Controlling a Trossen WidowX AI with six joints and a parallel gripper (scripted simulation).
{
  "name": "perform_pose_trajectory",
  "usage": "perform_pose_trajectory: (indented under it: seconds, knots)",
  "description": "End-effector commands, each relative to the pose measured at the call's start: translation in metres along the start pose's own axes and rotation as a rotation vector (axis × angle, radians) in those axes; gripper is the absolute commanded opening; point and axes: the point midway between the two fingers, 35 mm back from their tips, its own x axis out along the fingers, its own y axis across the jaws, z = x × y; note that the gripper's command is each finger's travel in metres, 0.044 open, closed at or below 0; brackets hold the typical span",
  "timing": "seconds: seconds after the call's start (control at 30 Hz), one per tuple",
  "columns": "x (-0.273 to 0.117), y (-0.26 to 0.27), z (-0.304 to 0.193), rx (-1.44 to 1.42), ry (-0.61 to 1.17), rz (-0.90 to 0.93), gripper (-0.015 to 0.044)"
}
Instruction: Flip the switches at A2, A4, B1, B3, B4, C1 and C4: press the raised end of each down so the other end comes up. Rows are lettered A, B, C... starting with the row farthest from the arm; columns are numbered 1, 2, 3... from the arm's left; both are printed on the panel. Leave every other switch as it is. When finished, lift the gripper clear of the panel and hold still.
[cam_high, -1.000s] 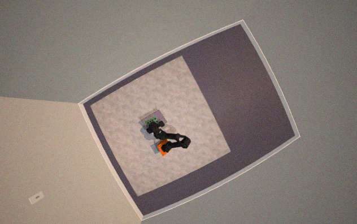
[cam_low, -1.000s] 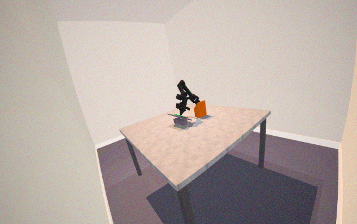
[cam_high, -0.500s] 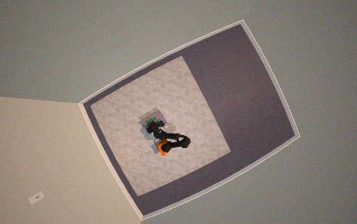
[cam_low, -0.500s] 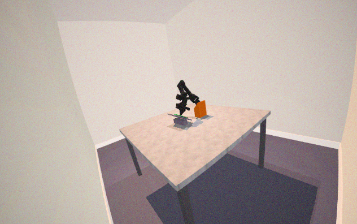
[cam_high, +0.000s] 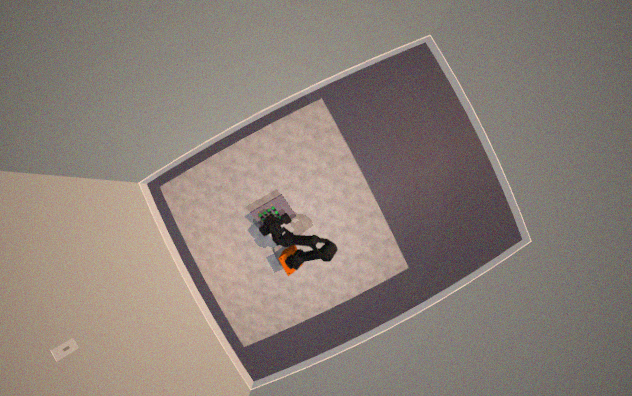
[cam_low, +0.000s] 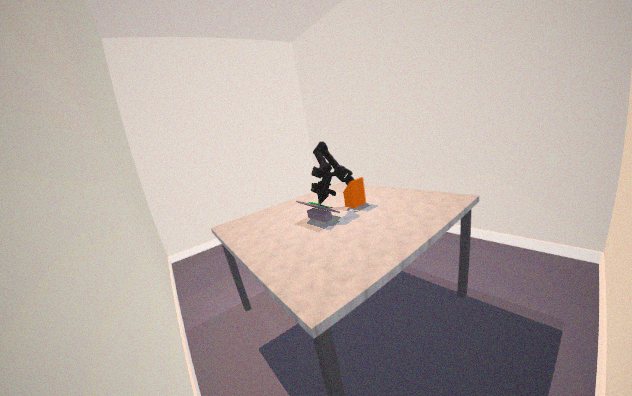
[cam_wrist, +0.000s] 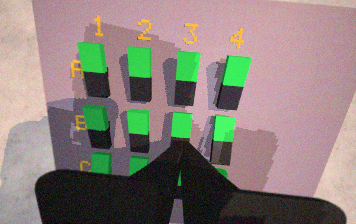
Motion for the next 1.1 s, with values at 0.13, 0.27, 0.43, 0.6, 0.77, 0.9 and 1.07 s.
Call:
perform_pose_trajectory:
  seconds: [0.13,0.27,0.43,0.6,0.77,0.9,1.07]
  knots:
    - [0.002,0.002,-0.003,-0.012,0.007,0.005,0.0000]
    - [0.003,0.002,-0.003,-0.012,0.007,0.005,0.0000]
    - [-0.020,0.005,0.002,0.000,0.018,0.013,0.0000]
    - [-0.061,0.002,0.001,-0.011,0.034,0.009,0.0000]
    - [-0.063,0.002,0.001,-0.011,0.035,0.008,0.0000]
    - [-0.063,0.001,0.001,-0.011,0.035,0.008,0.0000]
    - [-0.063,-0.027,0.001,-0.012,0.035,0.007,0.0000]
